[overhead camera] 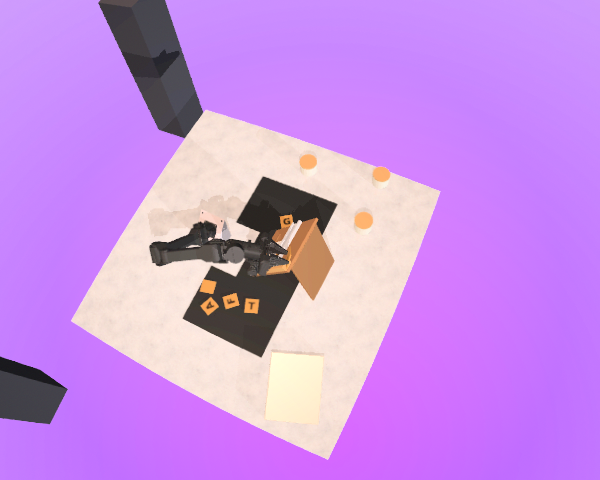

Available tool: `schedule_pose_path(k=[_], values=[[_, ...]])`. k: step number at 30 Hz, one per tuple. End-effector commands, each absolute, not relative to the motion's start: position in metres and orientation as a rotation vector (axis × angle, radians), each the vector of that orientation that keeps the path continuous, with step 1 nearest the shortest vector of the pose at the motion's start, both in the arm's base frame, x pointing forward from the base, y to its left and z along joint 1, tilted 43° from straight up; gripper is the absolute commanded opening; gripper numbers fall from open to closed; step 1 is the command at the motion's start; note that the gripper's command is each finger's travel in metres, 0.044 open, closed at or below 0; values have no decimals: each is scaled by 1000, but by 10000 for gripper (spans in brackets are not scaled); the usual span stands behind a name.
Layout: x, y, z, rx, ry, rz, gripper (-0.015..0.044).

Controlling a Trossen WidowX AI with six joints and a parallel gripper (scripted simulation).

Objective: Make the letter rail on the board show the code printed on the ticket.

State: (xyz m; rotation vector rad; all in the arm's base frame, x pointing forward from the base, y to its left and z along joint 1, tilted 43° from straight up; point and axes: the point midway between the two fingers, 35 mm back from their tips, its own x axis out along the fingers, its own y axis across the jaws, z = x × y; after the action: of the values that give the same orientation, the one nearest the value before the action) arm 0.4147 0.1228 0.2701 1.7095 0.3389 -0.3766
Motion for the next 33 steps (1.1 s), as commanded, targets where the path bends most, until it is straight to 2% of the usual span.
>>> schedule_pose_path(k=[1, 33], values=[[417, 134, 249, 1617, 374, -406, 0], [386, 229, 78, 673, 627, -424, 0]])
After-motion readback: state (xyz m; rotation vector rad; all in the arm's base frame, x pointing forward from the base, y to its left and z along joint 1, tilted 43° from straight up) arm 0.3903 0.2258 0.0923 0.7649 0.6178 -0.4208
